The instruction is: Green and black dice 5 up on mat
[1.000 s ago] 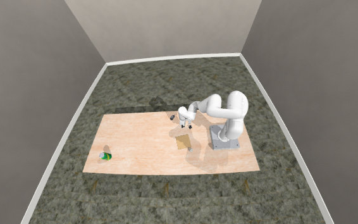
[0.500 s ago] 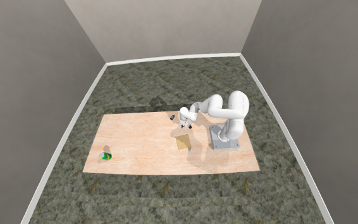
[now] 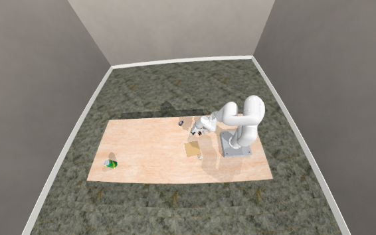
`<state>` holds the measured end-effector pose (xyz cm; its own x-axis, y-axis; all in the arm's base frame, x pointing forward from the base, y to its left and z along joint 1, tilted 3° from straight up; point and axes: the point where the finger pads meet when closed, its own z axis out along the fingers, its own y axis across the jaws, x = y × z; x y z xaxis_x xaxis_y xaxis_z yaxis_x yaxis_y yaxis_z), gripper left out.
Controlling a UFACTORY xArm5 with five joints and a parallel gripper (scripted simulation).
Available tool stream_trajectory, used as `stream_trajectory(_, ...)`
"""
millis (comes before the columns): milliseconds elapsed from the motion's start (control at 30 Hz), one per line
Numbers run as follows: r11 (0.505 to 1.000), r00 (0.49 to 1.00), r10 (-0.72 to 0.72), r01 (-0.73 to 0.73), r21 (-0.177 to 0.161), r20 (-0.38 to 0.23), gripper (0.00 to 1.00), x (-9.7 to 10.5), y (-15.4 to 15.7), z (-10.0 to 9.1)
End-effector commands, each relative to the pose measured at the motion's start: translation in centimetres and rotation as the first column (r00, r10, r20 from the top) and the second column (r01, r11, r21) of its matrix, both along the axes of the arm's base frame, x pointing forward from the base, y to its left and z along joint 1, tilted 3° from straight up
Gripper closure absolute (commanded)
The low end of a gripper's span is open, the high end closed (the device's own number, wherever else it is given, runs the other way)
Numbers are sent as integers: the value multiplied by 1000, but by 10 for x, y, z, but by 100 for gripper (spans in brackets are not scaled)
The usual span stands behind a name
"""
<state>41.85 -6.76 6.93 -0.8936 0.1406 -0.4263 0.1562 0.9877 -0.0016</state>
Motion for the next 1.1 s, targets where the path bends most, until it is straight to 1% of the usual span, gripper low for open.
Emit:
stream_trajectory(0, 1000, 985, 2, 3, -27, 174, 73, 1, 0, -2)
stream_trajectory(33, 1000, 982, 2, 4, -30, 188, 73, 1, 0, -2)
stream_trajectory(67, 999, 975, 3, 5, -35, 221, 73, 1, 0, -2)
stream_trajectory(100, 999, 974, 3, 5, -35, 225, 73, 1, 0, -2)
stream_trajectory(167, 999, 957, 6, 8, -45, 290, 73, 0, 0, -1)
stream_trajectory(200, 999, 956, 6, 8, -46, 295, 73, 0, 0, -1)
stream_trajectory(267, 998, 935, 9, 12, -55, 355, 73, 1, 0, -2)
stream_trajectory(367, 998, 935, 9, 12, -55, 355, 73, 1, 0, -2)
stream_trajectory(500, 997, 892, 15, 19, -70, 452, 73, 0, 0, -1)
stream_trajectory(600, 997, 866, 19, 23, -77, 499, 73, 0, 1, -2)
stream_trajectory(667, 996, 855, 20, 25, -80, 518, 73, -1, 1, -2)
stream_trajectory(767, 996, 846, 22, 26, -82, 532, 73, -2, 1, -2)
stream_trajectory(1067, 996, 845, 22, 26, -82, 535, 73, -2, 1, -2)
